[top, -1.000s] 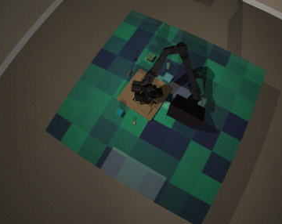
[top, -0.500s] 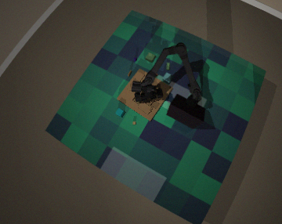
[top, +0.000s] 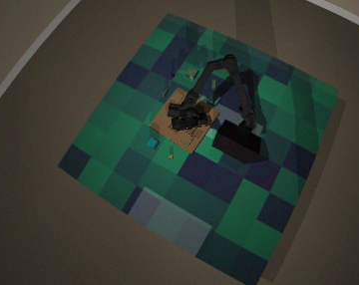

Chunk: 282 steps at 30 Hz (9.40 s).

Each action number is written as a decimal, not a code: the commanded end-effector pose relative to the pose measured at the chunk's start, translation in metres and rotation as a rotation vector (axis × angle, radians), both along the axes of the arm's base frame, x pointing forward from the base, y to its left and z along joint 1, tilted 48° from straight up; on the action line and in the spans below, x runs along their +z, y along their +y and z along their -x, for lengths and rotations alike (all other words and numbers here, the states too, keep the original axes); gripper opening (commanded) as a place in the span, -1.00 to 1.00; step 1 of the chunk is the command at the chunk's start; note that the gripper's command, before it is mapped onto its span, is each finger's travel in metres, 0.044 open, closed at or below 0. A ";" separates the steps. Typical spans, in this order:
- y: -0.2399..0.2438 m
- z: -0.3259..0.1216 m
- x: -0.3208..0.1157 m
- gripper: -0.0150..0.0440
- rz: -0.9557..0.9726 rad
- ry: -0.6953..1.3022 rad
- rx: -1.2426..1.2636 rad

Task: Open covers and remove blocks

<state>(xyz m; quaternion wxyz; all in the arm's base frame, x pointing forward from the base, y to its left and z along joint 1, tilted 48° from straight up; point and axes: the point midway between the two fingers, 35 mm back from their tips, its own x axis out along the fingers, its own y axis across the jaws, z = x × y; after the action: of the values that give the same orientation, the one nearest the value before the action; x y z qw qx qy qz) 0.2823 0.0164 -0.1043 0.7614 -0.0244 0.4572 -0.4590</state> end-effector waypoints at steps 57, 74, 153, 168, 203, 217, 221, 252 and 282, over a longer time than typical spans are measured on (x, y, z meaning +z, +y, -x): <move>0.069 0.016 0.063 -0.22 -0.001 0.004 0.004; 0.116 0.024 0.024 -0.22 -0.021 0.008 0.010; 0.159 0.081 -0.131 -0.22 -0.019 0.004 0.005; 0.141 0.078 -0.147 -0.22 -0.017 0.003 0.005; 0.134 0.077 -0.152 1.00 -0.019 0.000 -0.001; 0.166 0.085 -0.123 1.00 -0.020 0.007 0.005; 0.174 0.088 -0.114 1.00 -0.019 0.006 0.005; 0.152 0.002 -0.033 -0.49 0.033 0.448 0.449; 0.059 -0.072 0.073 -0.49 0.309 1.430 1.418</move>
<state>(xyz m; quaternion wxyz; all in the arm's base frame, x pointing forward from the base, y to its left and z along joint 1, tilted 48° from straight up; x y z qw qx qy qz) 0.3396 0.1048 -0.0619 0.5341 -0.5439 0.6466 0.0282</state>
